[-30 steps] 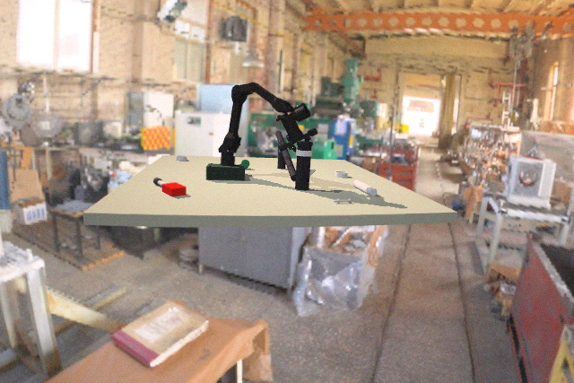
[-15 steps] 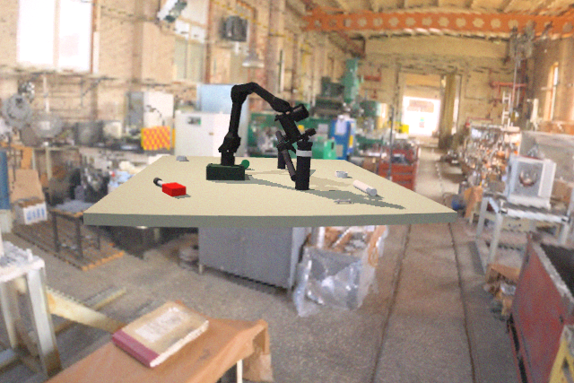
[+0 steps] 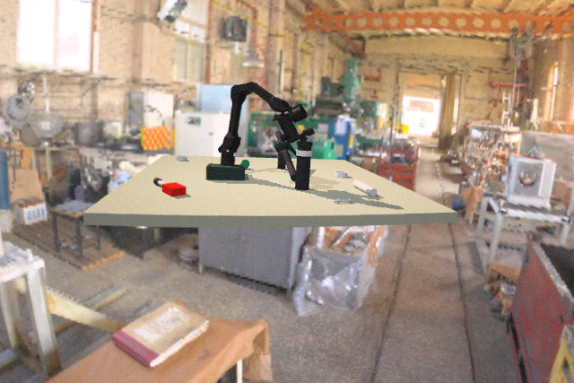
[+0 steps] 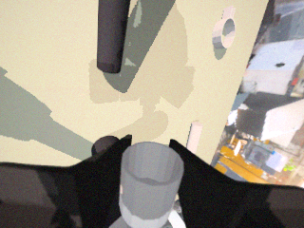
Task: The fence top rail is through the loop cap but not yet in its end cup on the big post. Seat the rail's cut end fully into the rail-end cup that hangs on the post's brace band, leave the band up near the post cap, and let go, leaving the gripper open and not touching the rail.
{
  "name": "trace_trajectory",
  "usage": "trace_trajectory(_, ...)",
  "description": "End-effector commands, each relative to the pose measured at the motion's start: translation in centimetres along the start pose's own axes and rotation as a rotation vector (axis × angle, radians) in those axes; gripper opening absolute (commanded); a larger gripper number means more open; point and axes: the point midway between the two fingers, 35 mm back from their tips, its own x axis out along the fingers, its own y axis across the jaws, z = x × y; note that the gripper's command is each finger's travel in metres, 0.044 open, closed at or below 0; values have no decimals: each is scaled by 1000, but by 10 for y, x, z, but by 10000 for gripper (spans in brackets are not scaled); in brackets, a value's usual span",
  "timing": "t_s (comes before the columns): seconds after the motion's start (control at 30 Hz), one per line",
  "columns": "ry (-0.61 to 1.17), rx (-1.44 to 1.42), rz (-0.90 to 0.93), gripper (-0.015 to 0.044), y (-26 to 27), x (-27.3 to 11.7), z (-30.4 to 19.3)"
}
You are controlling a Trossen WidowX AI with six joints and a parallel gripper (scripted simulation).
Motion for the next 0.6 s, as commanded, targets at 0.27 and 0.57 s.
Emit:
trace_trajectory(0.27, -4, -13, -1, 0, 1, -1, -1)
trace_trajectory(0.57, 6, 4, -1, 0, 0, 0, -1)
